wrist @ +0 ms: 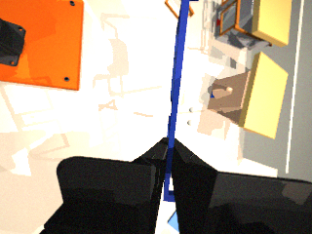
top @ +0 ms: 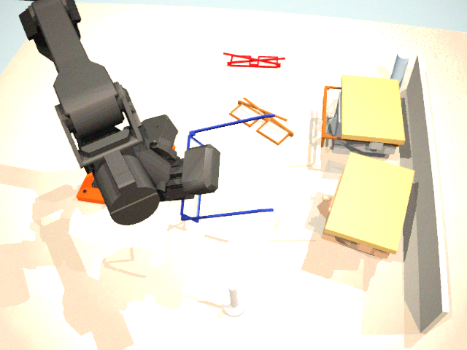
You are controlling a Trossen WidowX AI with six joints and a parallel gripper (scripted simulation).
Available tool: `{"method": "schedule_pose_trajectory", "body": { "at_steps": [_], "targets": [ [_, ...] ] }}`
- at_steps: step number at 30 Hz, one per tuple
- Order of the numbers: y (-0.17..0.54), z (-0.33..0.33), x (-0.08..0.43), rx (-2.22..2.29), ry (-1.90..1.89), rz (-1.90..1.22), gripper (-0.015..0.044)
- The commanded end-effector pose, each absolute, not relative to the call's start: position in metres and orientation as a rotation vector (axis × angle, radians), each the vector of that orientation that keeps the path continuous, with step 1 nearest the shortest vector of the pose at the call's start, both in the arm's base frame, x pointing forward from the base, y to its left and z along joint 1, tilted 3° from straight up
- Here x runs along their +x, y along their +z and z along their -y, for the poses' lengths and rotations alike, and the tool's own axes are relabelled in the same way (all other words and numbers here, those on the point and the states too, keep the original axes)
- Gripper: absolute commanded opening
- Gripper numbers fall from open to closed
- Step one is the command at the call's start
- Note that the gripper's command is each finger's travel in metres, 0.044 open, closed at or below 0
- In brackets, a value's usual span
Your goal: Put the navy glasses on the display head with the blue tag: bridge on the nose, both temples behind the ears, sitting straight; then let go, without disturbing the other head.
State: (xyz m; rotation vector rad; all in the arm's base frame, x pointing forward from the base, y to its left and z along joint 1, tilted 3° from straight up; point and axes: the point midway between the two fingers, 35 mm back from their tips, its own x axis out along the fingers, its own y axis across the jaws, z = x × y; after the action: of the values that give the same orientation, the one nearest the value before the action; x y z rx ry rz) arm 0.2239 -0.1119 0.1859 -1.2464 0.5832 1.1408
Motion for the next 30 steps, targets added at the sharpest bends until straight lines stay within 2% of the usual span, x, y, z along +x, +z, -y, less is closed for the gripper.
{"method": "schedule_pose_trajectory", "body": {
  "at_steps": [1, 30],
  "targets": [
    [0.180, 0.103, 0.229, -1.203, 1.173, -0.642, 0.0000],
    [0.154, 0.024, 0.255, -1.081, 1.234, -1.063, 0.0000]
  ]
}}
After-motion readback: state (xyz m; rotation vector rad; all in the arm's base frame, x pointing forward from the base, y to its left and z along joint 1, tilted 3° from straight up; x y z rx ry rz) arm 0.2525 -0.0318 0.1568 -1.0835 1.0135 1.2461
